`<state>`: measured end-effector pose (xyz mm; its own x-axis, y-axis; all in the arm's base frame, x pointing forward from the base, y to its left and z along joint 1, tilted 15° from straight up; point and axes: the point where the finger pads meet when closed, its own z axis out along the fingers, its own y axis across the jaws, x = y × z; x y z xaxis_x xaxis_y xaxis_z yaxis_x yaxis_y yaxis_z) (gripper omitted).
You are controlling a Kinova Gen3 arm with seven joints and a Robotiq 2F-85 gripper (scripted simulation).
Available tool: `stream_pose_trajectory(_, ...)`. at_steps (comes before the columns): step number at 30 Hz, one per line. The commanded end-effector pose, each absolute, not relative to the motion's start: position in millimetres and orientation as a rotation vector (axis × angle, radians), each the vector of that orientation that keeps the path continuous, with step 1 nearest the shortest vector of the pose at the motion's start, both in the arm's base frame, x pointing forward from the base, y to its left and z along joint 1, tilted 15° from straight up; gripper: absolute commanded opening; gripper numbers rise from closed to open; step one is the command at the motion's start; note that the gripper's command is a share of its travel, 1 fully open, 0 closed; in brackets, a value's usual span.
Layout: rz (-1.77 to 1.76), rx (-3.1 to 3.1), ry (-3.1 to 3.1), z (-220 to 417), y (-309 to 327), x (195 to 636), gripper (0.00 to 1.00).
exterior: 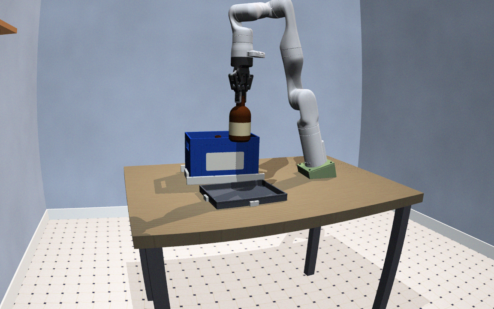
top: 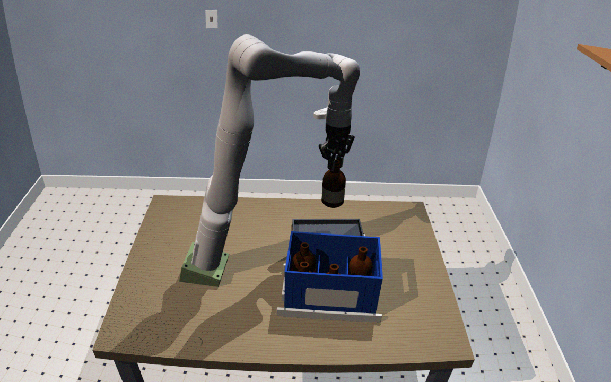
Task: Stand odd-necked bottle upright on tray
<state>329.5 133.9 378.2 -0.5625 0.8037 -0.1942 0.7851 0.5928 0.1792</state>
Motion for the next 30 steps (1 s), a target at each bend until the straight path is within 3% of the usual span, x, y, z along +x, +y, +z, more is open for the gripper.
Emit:
stream_pose_trajectory(1, 0.106, 1.301, 2.575, 377.5, 139.6, 330.1, 0.00)
stream_pose_trajectory(30, 0.106, 1.301, 2.575, 376.9, 163.5, 332.3, 0.00)
